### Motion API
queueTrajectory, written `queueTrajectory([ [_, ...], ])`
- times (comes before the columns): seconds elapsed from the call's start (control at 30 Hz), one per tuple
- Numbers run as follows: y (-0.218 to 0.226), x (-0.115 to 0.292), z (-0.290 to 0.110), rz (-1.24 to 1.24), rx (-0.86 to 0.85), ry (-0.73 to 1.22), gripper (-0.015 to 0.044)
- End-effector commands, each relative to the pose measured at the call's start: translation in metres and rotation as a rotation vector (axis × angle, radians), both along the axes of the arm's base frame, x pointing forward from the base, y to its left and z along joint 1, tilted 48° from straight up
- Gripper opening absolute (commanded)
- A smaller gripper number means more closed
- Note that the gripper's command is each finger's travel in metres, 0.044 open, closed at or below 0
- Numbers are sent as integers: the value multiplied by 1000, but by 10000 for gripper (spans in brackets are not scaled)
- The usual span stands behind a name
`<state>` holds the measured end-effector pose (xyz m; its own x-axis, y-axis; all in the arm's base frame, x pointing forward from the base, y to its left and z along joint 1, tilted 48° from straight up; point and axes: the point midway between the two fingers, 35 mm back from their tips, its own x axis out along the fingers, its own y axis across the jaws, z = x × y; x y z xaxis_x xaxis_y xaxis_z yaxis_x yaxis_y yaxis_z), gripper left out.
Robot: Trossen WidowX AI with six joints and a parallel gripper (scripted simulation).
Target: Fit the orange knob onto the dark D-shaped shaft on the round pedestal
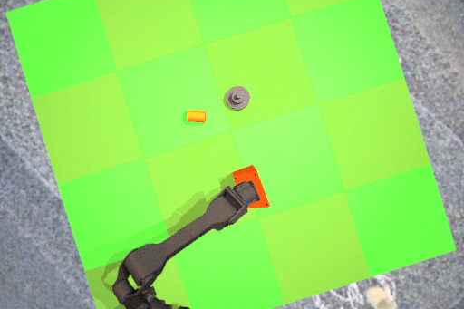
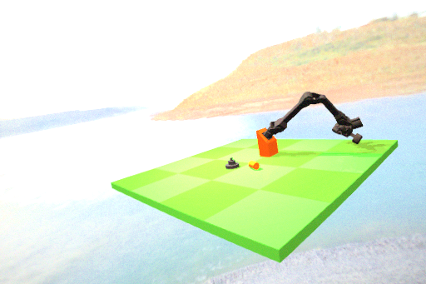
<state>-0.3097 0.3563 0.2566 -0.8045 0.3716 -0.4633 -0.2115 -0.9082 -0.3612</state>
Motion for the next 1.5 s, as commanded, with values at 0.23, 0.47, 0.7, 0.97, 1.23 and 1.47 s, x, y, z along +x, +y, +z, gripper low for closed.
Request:
queueTrajectory([
  [0.23,55,170,91,-566,41,259,440],
  [0.47,66,298,110,-938,-11,455,440],
  [0.7,52,398,103,-1252,-194,744,440],
  [0.97,12,492,67,-1589,-535,1220,440],
  [1.23,-53,576,-9,-1901,-831,1580,440],
  [1.47,-137,624,-87,-2122,-1112,2009,440],
])
